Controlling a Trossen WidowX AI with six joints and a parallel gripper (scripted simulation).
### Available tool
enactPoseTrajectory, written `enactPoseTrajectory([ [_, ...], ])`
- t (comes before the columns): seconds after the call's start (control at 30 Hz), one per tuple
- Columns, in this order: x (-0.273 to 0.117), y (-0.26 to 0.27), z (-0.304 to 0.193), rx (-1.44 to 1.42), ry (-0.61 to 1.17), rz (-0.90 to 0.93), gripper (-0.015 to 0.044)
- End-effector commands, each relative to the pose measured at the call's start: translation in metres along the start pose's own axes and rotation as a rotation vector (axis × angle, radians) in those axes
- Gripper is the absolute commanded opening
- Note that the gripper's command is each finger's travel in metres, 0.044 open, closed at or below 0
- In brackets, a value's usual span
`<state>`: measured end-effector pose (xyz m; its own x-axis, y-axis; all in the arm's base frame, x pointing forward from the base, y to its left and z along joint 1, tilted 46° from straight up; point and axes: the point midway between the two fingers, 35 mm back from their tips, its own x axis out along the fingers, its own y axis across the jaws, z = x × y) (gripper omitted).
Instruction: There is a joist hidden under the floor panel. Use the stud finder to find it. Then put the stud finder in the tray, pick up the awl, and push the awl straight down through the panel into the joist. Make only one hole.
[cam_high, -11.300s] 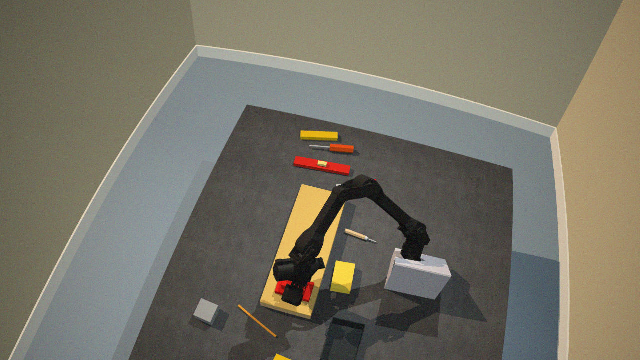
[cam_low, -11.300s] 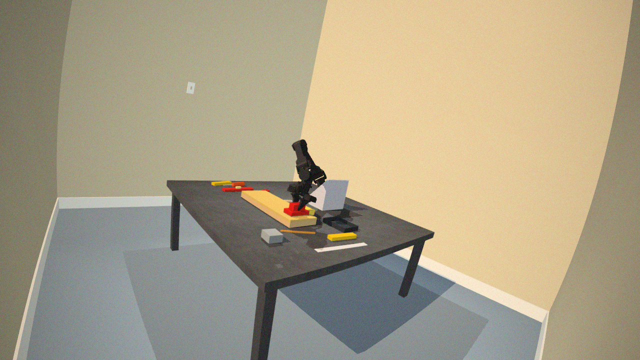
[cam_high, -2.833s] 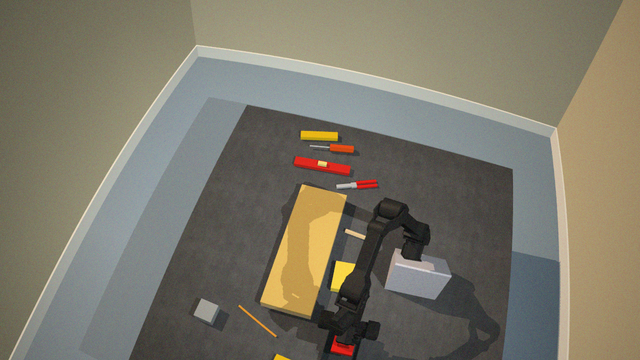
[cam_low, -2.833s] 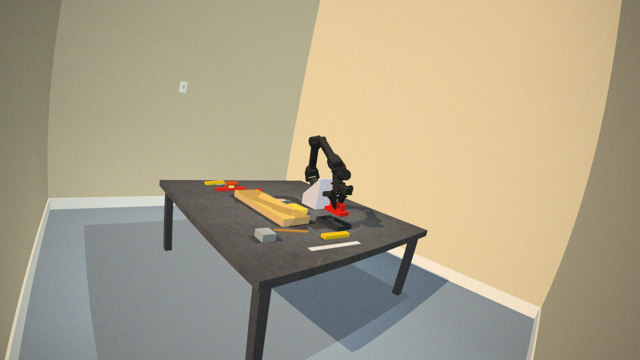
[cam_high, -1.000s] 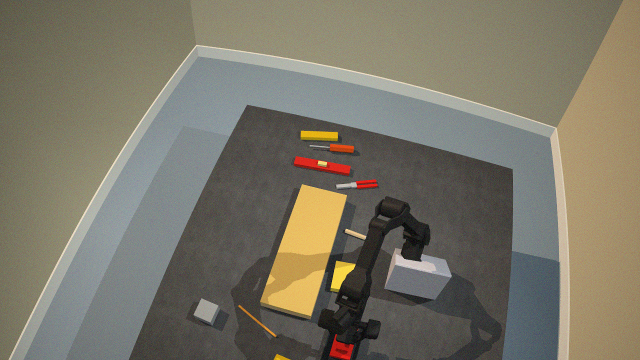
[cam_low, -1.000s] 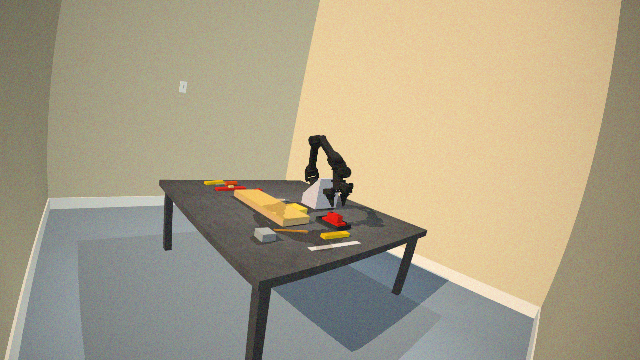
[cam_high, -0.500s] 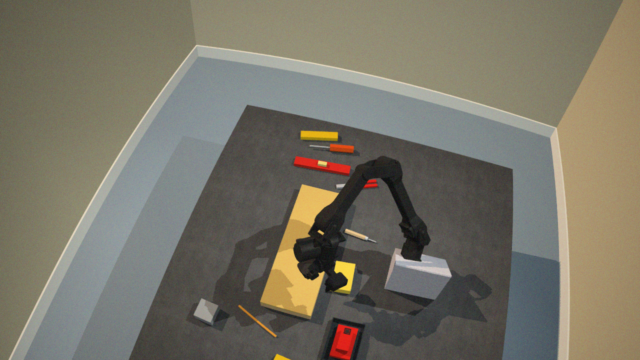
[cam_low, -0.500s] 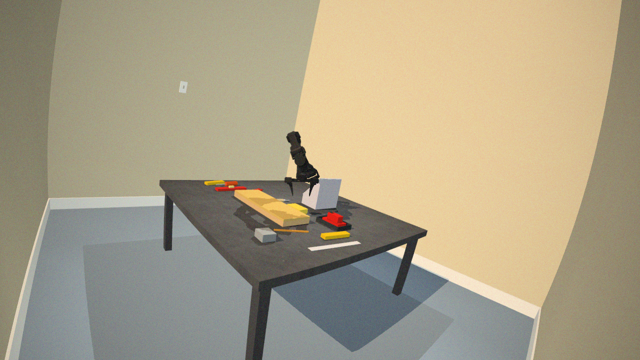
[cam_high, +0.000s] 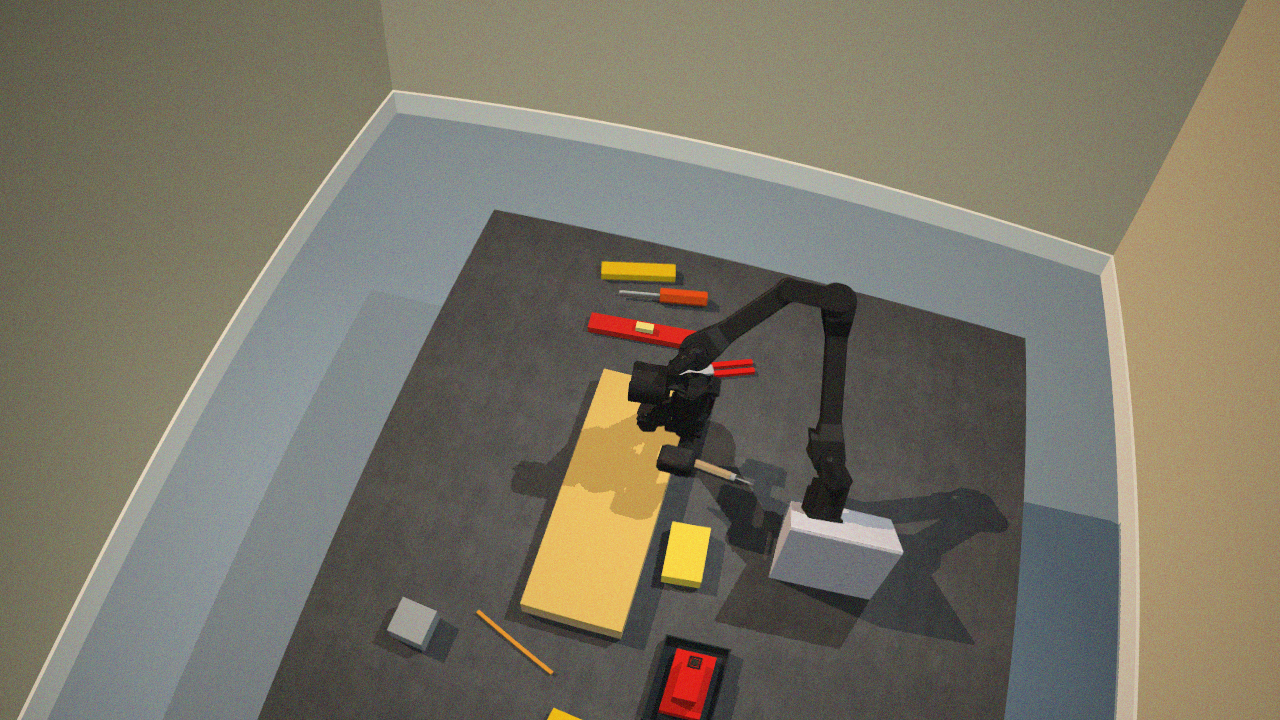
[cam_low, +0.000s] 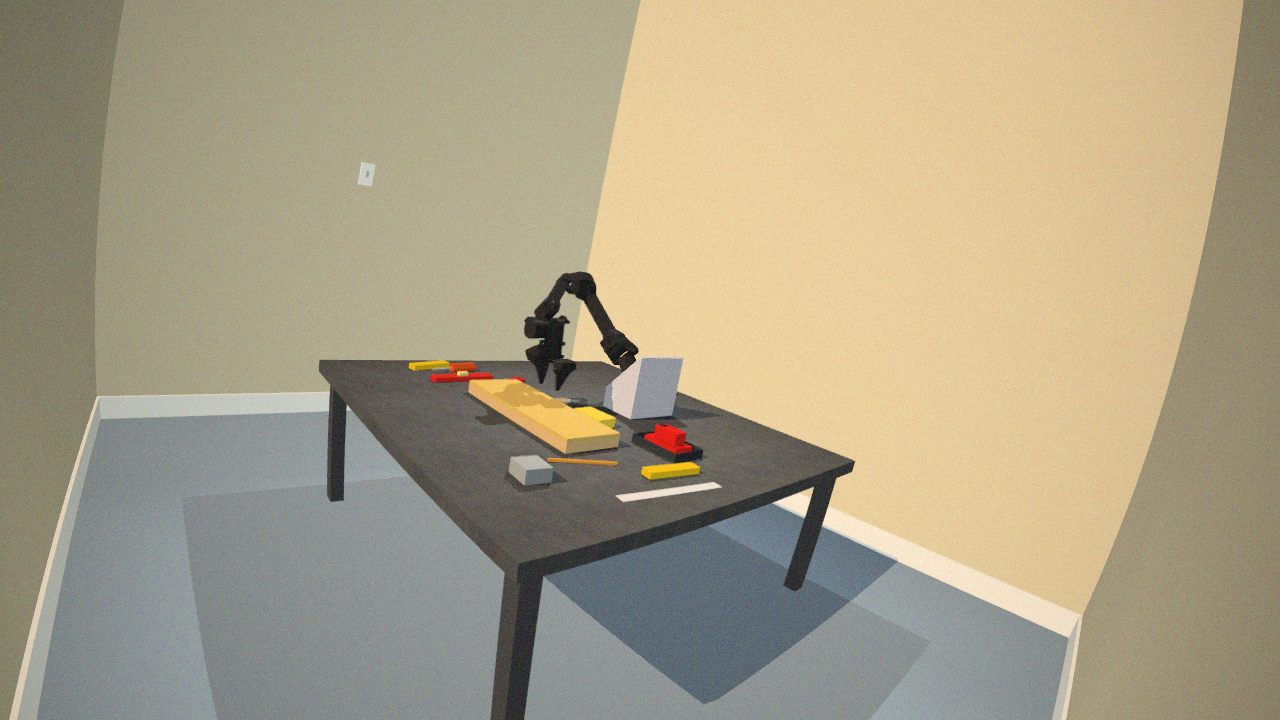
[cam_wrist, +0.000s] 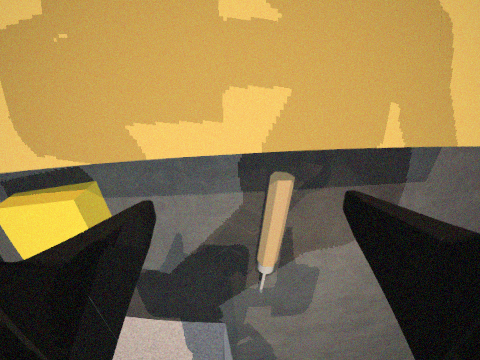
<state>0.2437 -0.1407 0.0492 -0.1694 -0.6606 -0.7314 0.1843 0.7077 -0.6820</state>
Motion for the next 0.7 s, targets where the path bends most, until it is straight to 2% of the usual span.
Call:
enactPoseTrajectory([
  [0.0,0.0071,-0.0289,-0.0200,0.116,0.032,-0.046,0.0440],
  [0.67,0.0152,-0.0212,-0.0258,0.116,0.032,-0.044,0.0440],
])
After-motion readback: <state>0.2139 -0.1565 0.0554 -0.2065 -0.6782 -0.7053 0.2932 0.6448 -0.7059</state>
